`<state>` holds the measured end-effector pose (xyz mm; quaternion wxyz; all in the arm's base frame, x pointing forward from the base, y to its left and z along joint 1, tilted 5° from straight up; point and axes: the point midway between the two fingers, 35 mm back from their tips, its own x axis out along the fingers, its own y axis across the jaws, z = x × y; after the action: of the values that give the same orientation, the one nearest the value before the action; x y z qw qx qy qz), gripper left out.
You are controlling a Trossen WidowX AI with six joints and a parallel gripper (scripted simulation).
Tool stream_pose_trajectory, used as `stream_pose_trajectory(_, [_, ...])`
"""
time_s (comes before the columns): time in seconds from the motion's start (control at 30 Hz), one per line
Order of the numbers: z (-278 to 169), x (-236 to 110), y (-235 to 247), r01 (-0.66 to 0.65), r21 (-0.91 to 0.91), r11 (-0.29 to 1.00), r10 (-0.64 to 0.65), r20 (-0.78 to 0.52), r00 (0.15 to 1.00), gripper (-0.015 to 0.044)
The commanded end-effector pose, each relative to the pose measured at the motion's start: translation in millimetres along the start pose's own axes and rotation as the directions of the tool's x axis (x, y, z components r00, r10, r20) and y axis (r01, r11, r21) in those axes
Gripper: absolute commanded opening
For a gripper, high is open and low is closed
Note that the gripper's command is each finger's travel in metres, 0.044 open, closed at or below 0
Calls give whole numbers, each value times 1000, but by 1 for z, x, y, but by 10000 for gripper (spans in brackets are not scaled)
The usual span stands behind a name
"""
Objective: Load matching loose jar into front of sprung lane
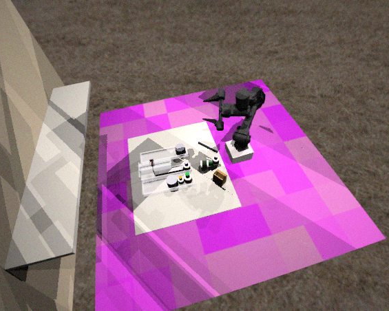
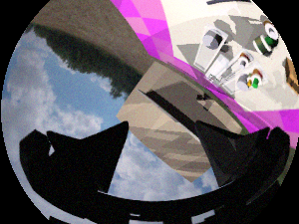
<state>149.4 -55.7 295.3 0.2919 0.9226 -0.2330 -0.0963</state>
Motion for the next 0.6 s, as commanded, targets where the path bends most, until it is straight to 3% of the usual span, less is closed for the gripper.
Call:
stream_pose_trajectory(0.0, [0, 0, -2, 5, -24, 1000, -5, 1, 1000, 426])
stream_pose_trajectory(0.07, [-3, 4, -14, 49, -216, 975, -47, 13, 999, 440])
stream_pose_trajectory(0.13, [-3, 9, -33, 123, -483, 867, -114, 47, 992, 440])
stream_pose_trajectory(0.3, [12, 20, -80, 294, -899, 325, -283, 204, 937, 440])
stream_pose_trajectory(0.43, [40, 22, -111, 326, -924, -200, -398, 380, 835, 440])
stream_pose_trajectory(0.57, [72, 16, -136, 196, -766, -613, -488, 562, 668, 440])
